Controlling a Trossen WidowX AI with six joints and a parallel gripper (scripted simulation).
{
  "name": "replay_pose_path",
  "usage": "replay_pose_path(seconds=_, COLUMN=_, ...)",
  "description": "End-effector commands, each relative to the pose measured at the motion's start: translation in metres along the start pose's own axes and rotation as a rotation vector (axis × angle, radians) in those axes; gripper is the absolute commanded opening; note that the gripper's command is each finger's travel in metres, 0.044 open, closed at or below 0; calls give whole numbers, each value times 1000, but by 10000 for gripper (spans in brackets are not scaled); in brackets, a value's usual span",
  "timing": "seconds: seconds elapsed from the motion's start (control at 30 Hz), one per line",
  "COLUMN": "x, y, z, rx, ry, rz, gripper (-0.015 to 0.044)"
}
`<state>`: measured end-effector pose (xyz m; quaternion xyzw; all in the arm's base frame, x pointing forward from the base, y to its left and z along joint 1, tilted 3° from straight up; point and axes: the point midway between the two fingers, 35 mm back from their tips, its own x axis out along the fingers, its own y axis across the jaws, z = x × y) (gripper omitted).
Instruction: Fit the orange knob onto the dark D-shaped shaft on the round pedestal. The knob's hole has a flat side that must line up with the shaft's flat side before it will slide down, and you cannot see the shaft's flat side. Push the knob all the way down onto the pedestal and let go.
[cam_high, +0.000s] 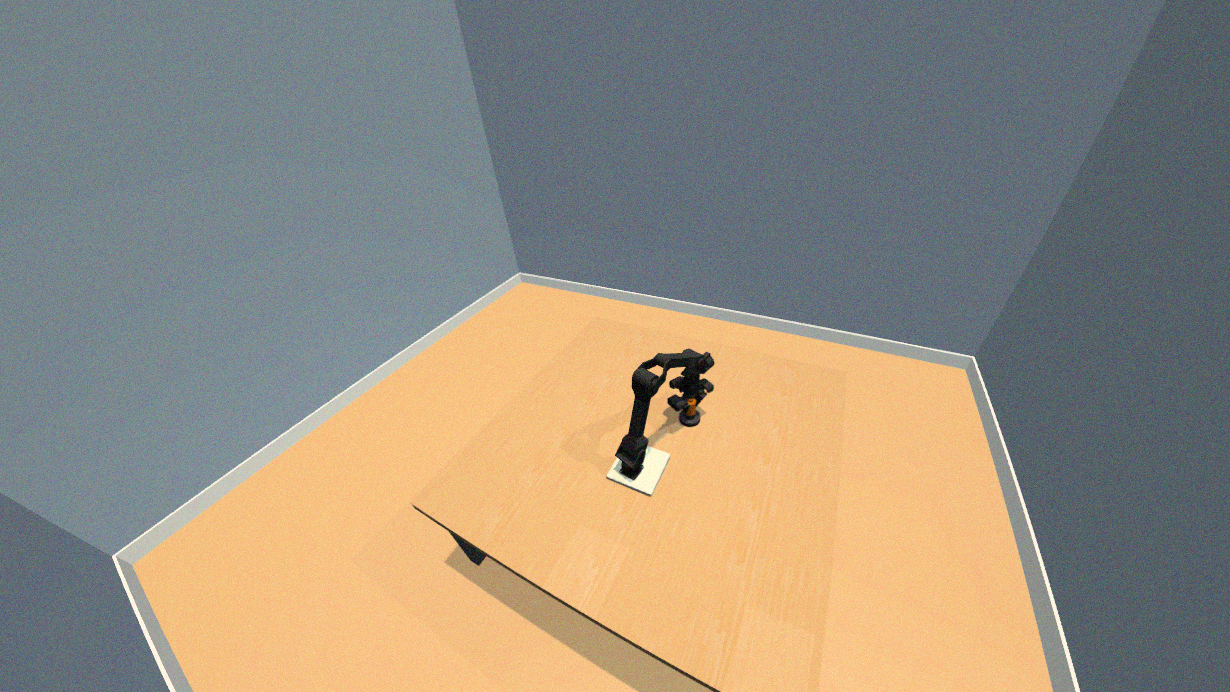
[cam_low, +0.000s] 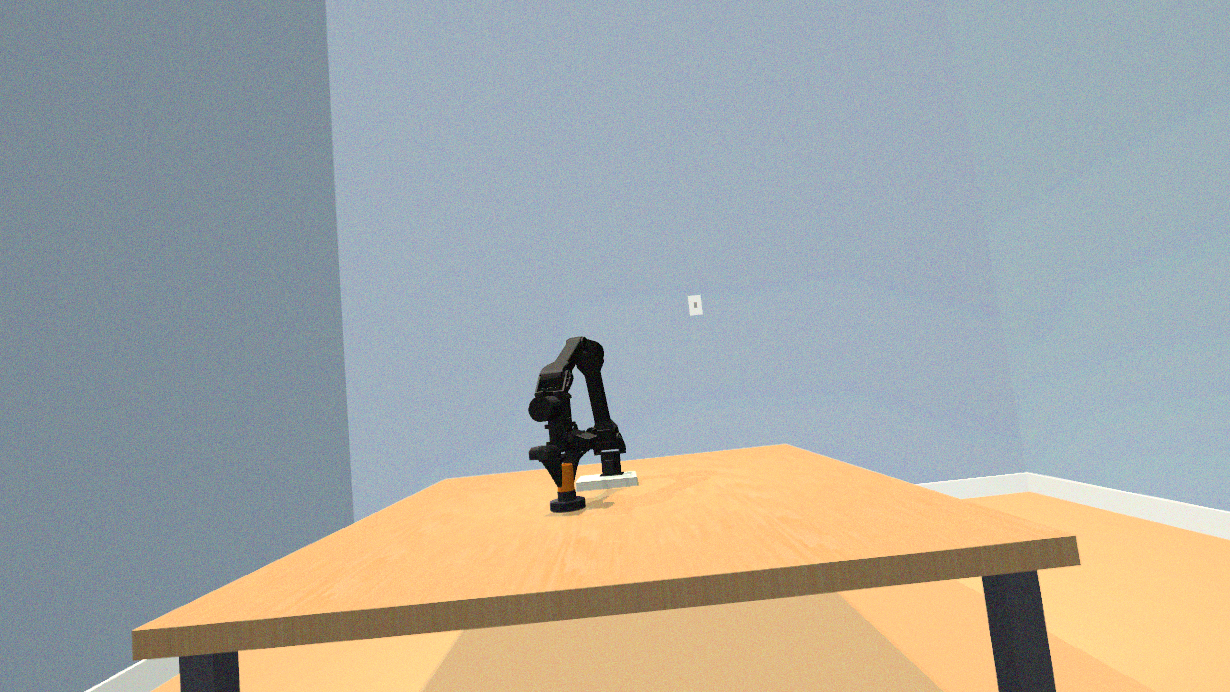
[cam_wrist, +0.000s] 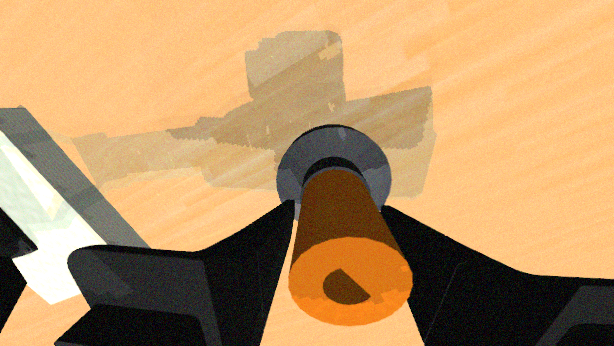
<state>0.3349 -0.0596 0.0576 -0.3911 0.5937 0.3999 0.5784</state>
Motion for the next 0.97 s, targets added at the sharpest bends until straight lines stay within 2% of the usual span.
replay_pose_path(seconds=0.0, x=0, y=0, z=0, rx=1, ry=0, rz=0, gripper=315)
replay_pose_path(seconds=0.17, x=0, y=0, z=0, rx=1, ry=0, rz=0, gripper=440)
replay_pose_path(seconds=0.37, x=-9, y=-2, z=0, rx=1, ry=0, rz=0, gripper=440)
replay_pose_path(seconds=0.6, x=-92, y=-1, z=0, rx=0, ry=0, rz=0, gripper=440)
replay_pose_path(seconds=0.93, x=-94, y=-3, z=1, rx=0, ry=0, rz=0, gripper=440)
